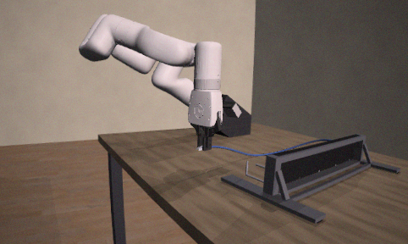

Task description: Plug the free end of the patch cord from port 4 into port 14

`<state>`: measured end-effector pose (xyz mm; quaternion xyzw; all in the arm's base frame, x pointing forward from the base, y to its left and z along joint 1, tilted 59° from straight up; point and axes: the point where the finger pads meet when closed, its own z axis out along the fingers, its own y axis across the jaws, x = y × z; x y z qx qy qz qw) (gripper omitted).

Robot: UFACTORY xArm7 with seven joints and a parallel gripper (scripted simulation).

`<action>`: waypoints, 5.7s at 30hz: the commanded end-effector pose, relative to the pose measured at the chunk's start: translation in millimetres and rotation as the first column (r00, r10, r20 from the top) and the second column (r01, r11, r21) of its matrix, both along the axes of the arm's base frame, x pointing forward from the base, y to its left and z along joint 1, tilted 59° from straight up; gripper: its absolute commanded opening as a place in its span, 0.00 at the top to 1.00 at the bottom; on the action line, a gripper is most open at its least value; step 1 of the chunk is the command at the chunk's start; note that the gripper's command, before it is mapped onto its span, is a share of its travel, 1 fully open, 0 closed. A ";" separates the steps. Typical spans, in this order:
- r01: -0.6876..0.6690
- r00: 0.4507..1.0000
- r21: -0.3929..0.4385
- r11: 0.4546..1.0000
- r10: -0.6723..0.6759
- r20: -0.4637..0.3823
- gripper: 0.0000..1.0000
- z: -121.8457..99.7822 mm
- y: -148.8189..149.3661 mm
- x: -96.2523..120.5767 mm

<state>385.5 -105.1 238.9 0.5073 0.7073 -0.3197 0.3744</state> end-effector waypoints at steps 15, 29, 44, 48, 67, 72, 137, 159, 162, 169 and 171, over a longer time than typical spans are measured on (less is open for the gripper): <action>-0.096 0.985 -0.028 0.995 0.091 -0.145 1.00 -19.3 23.6 14.1; -0.245 0.902 -0.043 0.968 0.212 -0.375 1.00 -50.0 58.8 37.3; -0.399 0.740 -0.019 0.917 0.309 -0.597 1.00 -82.6 96.4 62.0; -0.431 0.693 -0.008 0.902 0.326 -0.643 1.00 -90.2 105.0 67.5; -0.566 0.438 0.071 0.822 0.372 -0.818 1.00 -125.1 145.3 94.1; -0.592 0.372 0.094 0.800 0.375 -0.849 1.00 -132.4 155.1 101.7; -0.651 0.179 0.171 0.739 0.368 -0.912 1.00 -155.7 181.0 117.6; -0.653 0.179 0.169 0.739 0.367 -0.913 1.00 -154.6 181.9 119.2; -0.653 0.179 0.169 0.738 0.367 -0.913 1.00 -154.4 182.1 119.5; -0.653 0.179 0.168 0.738 0.367 -0.913 1.00 -154.2 182.3 120.0; -0.653 0.179 0.168 0.738 0.367 -0.913 1.00 -154.1 182.4 120.1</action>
